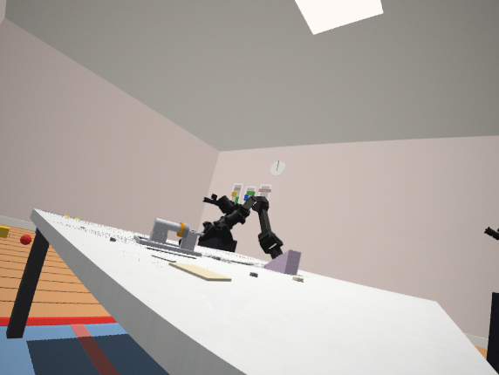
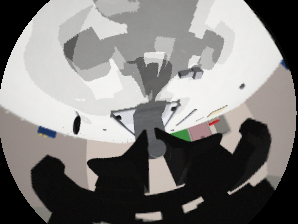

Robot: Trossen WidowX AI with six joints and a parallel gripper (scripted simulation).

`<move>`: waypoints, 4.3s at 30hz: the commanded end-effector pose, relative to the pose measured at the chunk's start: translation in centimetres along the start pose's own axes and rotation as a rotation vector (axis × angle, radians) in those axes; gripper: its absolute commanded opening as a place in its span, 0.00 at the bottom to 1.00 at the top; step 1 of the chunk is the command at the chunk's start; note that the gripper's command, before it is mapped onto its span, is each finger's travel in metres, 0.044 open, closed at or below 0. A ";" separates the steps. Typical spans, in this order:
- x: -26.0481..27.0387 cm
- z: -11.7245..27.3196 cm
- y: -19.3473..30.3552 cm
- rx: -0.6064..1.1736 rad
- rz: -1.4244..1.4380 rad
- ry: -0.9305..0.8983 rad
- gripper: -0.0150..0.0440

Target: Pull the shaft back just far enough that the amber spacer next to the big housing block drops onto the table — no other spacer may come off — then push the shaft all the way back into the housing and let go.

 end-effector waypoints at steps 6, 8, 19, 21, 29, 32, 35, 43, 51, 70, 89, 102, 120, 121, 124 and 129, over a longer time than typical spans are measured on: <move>0.1 0.1 -0.1 0.001 -0.002 -0.003 0.25; 0.1 0.2 -0.1 0.001 -0.002 -0.003 0.25; 0.1 0.2 -0.2 0.001 -0.002 -0.003 0.25; 0.1 0.3 -0.2 0.001 -0.002 -0.003 0.25; 0.1 0.3 -0.3 0.001 -0.002 -0.003 0.25; 0.1 0.3 -0.3 0.001 -0.002 -0.003 0.25; 0.2 0.4 -0.3 0.001 -0.002 -0.003 0.25; 0.2 0.4 -0.4 0.001 -0.002 -0.003 0.25; 0.2 0.5 -0.4 0.000 -0.002 -0.003 0.25; 0.2 0.6 -0.6 0.000 -0.002 -0.003 0.25; 0.2 0.8 -0.7 0.000 -0.002 -0.002 0.25; 0.3 0.9 -0.8 0.000 -0.002 -0.002 0.25; 0.3 1.0 -1.0 0.000 -0.002 -0.002 0.25; 0.3 1.0 -1.0 0.000 -0.002 -0.002 0.25; 0.3 1.1 -1.0 0.000 -0.002 -0.002 0.25; 0.3 1.1 -1.0 0.000 -0.002 -0.002 0.25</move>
Point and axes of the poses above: the point midway between the two fingers, 35 mm back from their tips, its own z axis back along the fingers, its own x axis across the jaws, y = z × x, the point moved 2 cm from there along z, back along the fingers, and after that the axes turned 14 degrees about -z, right-handed, at the moved point
